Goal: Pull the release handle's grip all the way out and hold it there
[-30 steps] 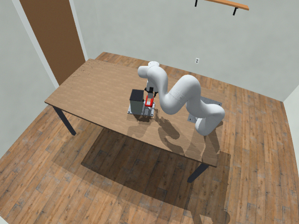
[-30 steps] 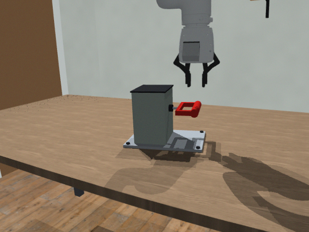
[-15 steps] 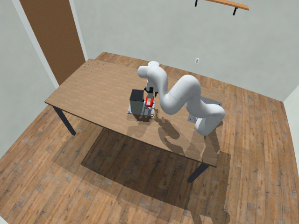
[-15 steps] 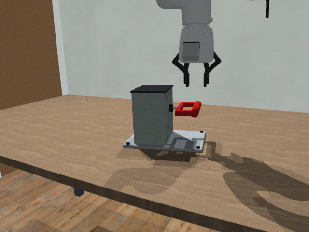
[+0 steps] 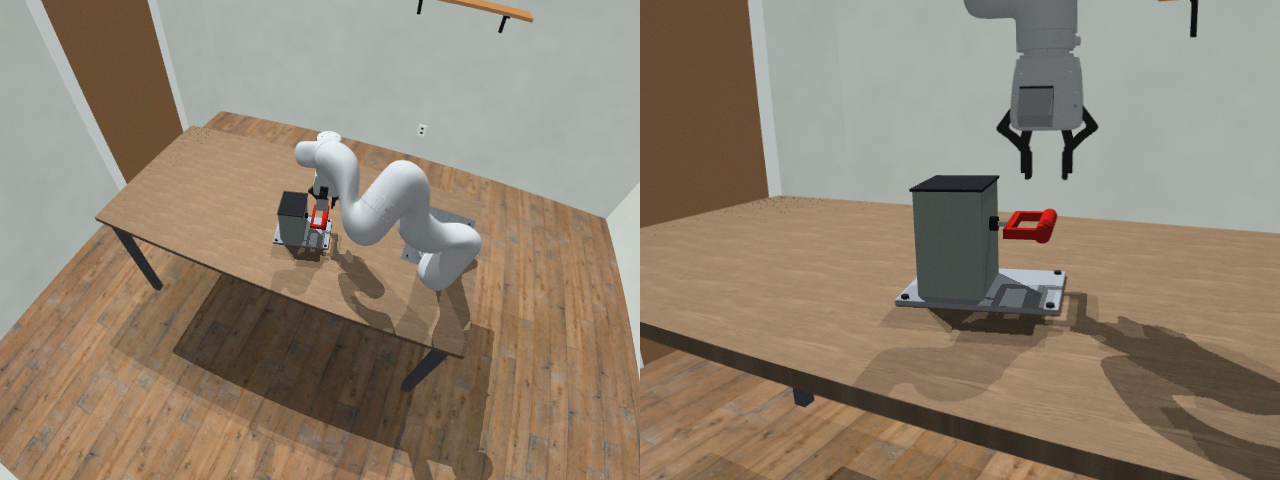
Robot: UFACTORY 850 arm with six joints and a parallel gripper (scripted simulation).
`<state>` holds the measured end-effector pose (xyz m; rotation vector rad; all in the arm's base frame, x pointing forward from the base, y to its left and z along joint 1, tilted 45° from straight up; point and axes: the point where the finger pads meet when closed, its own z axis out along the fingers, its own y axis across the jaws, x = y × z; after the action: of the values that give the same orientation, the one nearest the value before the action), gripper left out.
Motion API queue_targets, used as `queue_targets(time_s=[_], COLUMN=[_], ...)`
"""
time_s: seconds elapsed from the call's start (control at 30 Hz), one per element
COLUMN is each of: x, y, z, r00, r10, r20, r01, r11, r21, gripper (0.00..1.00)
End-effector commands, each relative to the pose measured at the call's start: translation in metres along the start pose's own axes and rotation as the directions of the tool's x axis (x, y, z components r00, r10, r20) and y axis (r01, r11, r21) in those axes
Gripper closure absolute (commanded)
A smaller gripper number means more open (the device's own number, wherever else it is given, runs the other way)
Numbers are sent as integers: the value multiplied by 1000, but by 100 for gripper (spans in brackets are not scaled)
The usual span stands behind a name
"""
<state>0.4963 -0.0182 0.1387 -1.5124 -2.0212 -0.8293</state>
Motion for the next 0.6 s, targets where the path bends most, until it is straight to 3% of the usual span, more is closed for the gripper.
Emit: queue_targets(time_s=[0.0,0.57], x=[0,0], y=[1,1], z=[-1,7], r00=[1000,1000], r10=[-1,-1], r20=[1,0], r01=[1,1], r11=[1000,1000], r21=[-1,-1], gripper=[48,48])
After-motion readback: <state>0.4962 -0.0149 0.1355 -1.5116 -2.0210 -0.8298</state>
